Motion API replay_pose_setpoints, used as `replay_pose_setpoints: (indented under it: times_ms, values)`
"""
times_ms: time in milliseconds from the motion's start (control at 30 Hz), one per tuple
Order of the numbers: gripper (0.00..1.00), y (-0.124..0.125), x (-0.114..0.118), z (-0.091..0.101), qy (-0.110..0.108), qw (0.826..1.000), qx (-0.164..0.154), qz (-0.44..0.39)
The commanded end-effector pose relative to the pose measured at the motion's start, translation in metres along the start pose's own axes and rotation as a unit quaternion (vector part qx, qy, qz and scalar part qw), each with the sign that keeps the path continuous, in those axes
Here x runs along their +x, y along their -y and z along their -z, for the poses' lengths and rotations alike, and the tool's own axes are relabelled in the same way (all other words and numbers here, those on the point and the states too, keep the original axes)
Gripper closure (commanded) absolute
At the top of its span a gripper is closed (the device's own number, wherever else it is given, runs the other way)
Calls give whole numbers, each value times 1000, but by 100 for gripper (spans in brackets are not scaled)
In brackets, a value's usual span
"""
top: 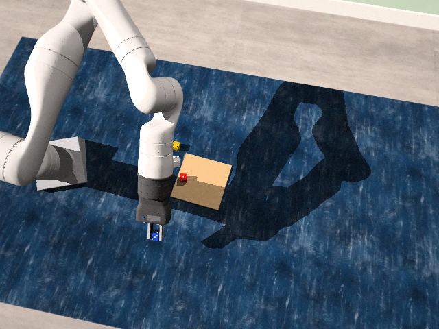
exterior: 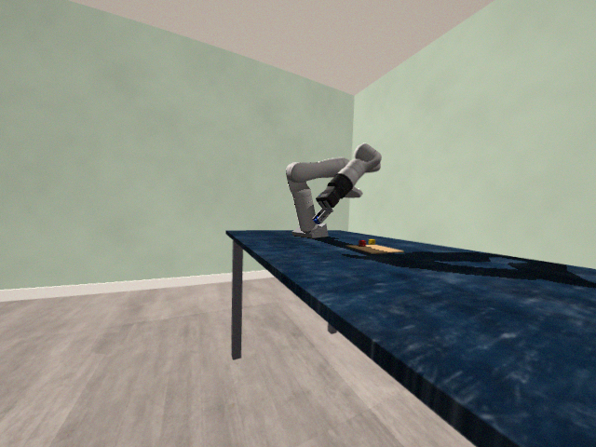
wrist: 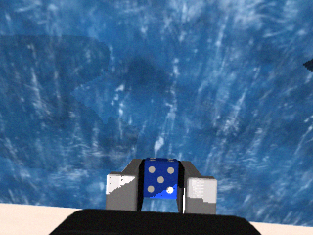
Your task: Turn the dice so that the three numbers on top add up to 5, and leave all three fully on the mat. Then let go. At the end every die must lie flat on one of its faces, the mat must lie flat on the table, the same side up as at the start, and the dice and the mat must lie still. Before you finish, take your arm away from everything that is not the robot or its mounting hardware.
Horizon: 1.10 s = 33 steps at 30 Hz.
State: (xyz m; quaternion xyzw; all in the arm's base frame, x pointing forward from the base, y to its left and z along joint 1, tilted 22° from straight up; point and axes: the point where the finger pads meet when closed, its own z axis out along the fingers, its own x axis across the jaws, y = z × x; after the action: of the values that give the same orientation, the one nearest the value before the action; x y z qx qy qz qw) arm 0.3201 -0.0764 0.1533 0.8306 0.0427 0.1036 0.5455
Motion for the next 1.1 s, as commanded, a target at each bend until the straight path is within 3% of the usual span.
replay_pose_setpoints:
  times_ms: [0, 133, 400, 767, 1067]
  values:
    - [60, -2, 6, 2, -13, 998, -65, 17]
    - [60, -1, 6, 2, -13, 994, -105, 17]
    - [60, -1, 6, 3, -14, 991, -135, 16]
    - [60, 0, 6, 2, -14, 990, -139, 16]
    - [60, 13, 5, -10, -14, 990, -139, 16]
